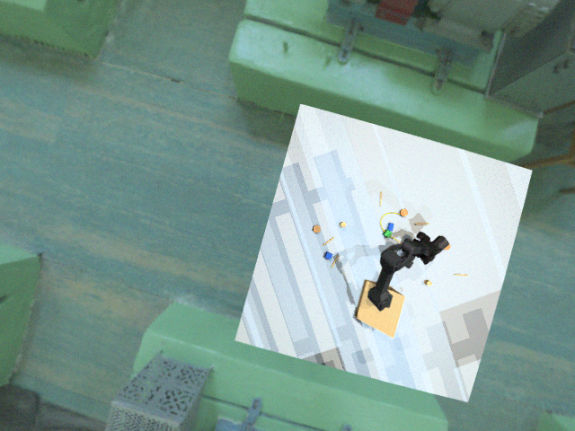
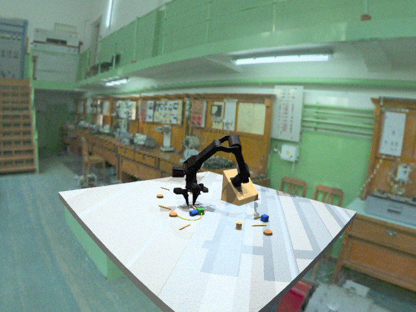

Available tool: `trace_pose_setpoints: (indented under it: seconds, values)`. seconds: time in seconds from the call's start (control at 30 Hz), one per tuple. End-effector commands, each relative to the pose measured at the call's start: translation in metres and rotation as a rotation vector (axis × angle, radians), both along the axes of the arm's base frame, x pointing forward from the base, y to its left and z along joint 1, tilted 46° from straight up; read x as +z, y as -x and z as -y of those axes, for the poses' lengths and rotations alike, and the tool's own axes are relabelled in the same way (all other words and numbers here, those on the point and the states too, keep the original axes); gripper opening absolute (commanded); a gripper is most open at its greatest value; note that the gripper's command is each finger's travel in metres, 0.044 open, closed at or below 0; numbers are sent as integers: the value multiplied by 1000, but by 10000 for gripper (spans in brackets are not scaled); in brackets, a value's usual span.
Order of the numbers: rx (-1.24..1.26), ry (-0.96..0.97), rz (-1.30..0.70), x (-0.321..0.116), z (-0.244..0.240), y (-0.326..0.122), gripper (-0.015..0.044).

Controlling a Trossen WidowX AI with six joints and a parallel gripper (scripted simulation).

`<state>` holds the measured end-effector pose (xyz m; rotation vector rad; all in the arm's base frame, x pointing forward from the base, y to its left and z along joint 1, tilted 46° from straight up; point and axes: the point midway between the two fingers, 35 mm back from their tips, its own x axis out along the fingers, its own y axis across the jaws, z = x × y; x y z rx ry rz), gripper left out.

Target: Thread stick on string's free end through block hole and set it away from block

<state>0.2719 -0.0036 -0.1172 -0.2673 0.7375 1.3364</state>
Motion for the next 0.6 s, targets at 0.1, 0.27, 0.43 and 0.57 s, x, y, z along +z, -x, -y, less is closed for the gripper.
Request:
trace_pose_setpoints:
  seconds: [0.1, 0.27, 0.43, 0.57]
  values:
    - [-3, 7, 8, 46, 51, -2, 210]
    - [-3, 6, 9, 54, 58, -1, 210]
    - [-19, 14, 24, 52, 58, -4, 315]
    - [-18, 14, 22, 57, 65, -4, 420]
